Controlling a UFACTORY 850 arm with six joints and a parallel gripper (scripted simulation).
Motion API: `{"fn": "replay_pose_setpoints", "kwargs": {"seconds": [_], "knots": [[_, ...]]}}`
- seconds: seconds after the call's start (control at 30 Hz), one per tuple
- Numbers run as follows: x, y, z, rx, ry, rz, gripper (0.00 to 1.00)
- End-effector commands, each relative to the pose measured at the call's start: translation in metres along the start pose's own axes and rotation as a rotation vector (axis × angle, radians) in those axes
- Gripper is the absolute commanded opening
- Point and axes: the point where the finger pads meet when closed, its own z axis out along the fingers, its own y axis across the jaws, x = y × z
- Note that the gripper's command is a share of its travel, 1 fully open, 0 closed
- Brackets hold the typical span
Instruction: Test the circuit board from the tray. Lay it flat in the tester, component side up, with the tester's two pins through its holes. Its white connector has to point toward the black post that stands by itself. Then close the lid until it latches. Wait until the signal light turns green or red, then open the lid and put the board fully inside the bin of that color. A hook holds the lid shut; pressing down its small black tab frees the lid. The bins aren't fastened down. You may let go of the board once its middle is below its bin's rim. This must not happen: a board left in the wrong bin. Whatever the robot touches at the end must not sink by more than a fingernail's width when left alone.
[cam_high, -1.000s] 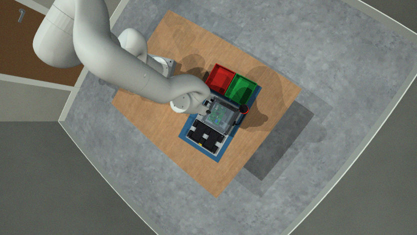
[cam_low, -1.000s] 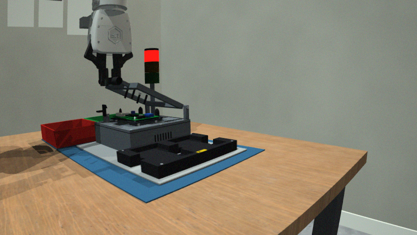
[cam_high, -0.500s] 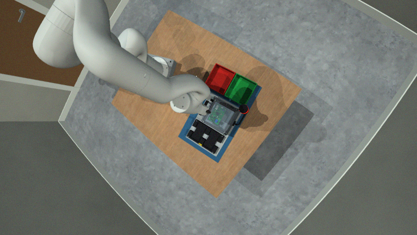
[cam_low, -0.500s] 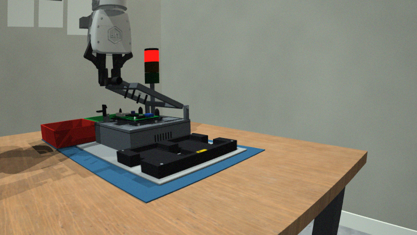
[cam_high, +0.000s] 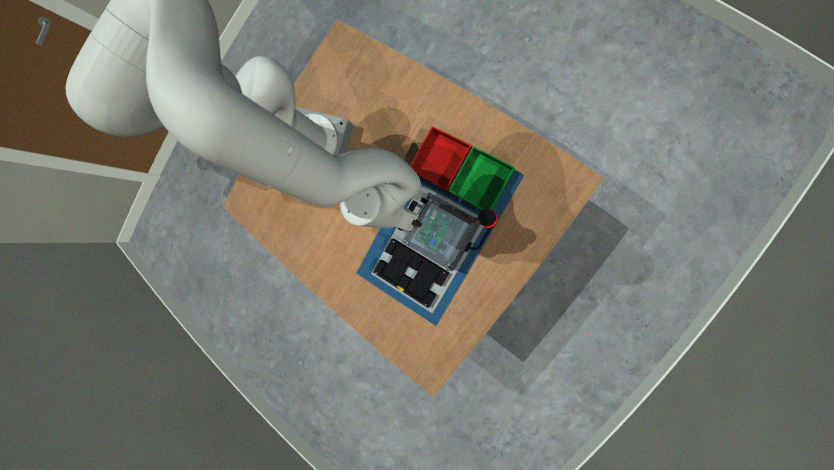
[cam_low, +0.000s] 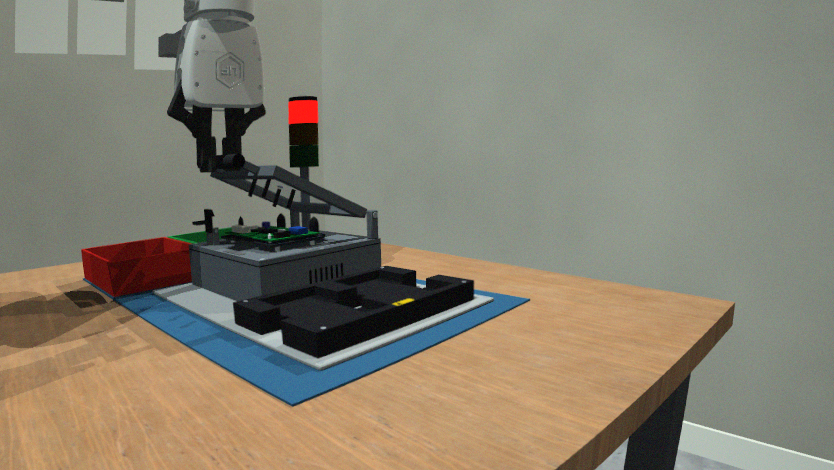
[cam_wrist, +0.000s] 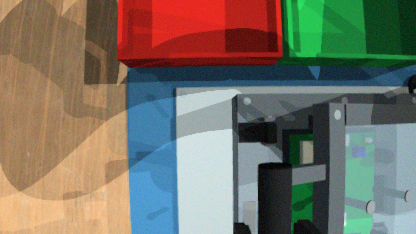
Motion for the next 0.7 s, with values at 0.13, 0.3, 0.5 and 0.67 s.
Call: {"fn": "replay_pose_setpoints", "kwargs": {"seconds": [0.13, 0.3, 0.5, 0.67], "knots": [[-0.0001, 0.0007, 0.001, -0.002, 0.0, 0.0, 0.28], [-0.0001, 0.0006, 0.0018, -0.002, 0.0, 0.0, 0.28], [-0.0001, 0.0005, 0.0025, -0.002, 0.0, 0.0, 0.28], [-0.0001, 0.0005, 0.0026, -0.002, 0.0, 0.0, 0.28]]}}
